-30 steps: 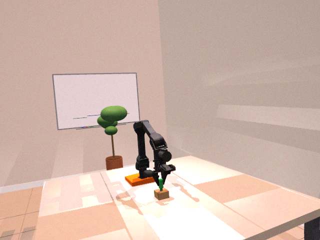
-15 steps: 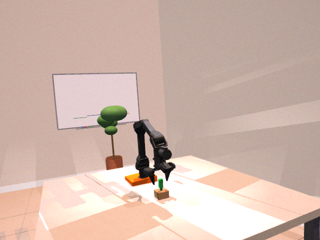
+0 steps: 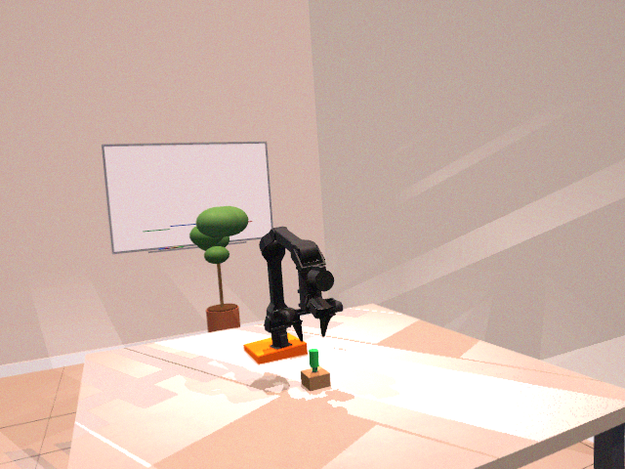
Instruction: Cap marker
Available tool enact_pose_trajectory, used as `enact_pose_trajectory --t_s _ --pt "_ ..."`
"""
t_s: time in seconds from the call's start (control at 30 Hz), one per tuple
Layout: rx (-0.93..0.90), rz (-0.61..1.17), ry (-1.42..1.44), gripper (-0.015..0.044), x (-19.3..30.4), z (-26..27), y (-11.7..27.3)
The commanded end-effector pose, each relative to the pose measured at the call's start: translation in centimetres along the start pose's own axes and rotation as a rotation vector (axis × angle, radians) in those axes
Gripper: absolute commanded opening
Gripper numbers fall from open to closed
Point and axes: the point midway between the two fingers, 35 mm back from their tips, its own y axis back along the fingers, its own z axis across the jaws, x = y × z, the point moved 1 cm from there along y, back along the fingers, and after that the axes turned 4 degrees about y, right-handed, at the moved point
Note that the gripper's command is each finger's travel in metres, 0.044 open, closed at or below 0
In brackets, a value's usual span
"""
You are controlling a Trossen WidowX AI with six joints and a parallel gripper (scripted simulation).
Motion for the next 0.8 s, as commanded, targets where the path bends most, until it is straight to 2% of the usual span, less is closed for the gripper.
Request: enact_pose_trajectory --t_s 0.0,0.3,0.77 --pt "-0.001 -0.001 -0.054 0.0230 0.02 0.01 -0.16" --pt "-0.001 -0.001 -0.054 0.0000 0.02 0.01 -0.16" --pt "-0.001 -0.001 -0.054 0.0000 0.02 0.02 -0.30"
